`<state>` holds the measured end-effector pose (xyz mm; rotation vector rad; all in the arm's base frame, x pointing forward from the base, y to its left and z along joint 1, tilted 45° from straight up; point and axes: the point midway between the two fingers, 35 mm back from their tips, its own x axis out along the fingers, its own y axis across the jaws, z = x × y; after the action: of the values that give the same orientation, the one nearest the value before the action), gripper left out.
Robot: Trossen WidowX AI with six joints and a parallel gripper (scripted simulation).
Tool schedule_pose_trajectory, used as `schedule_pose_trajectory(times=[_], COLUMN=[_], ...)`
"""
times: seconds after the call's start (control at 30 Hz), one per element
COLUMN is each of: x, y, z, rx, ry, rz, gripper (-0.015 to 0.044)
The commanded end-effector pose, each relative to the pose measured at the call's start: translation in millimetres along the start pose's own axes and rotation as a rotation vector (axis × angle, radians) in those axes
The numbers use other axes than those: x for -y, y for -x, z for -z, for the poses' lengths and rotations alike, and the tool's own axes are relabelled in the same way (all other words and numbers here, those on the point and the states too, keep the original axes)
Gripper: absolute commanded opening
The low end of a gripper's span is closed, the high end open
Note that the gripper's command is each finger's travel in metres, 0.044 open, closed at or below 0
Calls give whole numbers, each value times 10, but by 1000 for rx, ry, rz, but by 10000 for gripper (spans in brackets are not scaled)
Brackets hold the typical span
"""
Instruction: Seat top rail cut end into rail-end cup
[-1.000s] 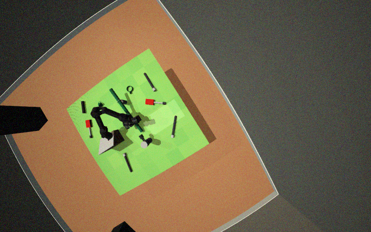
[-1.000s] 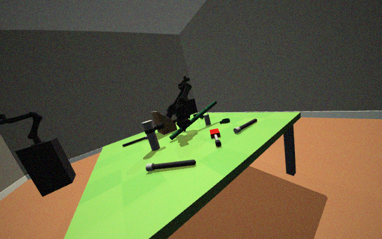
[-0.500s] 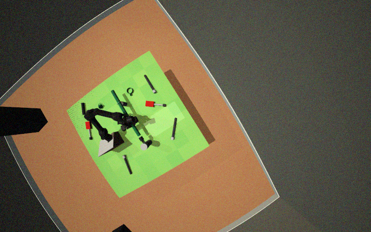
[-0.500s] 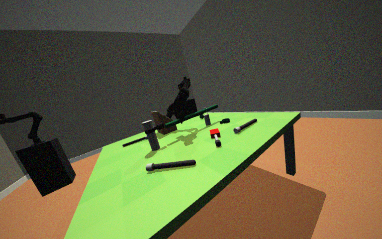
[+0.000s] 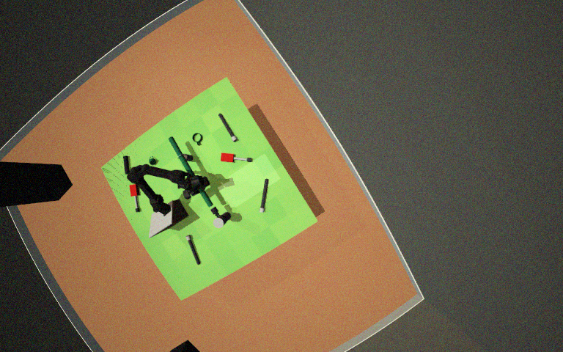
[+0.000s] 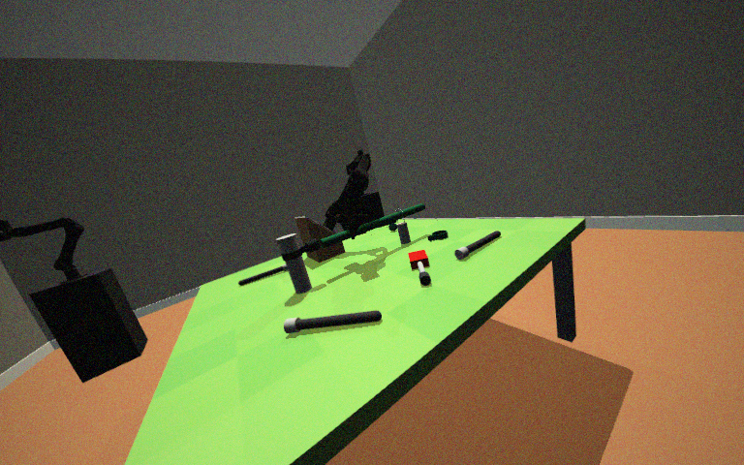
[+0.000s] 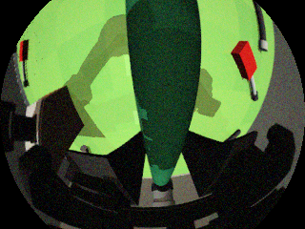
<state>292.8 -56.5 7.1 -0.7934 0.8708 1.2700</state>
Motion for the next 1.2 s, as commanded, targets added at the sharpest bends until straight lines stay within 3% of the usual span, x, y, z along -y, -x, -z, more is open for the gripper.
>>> schedule_pose_trajectory(times=[0.0, 1.17], x=[9, 28], y=[9, -7], z=[7, 238], rx=[0, 5], ry=[1, 7], rz=[2, -11], gripper=[0, 0])
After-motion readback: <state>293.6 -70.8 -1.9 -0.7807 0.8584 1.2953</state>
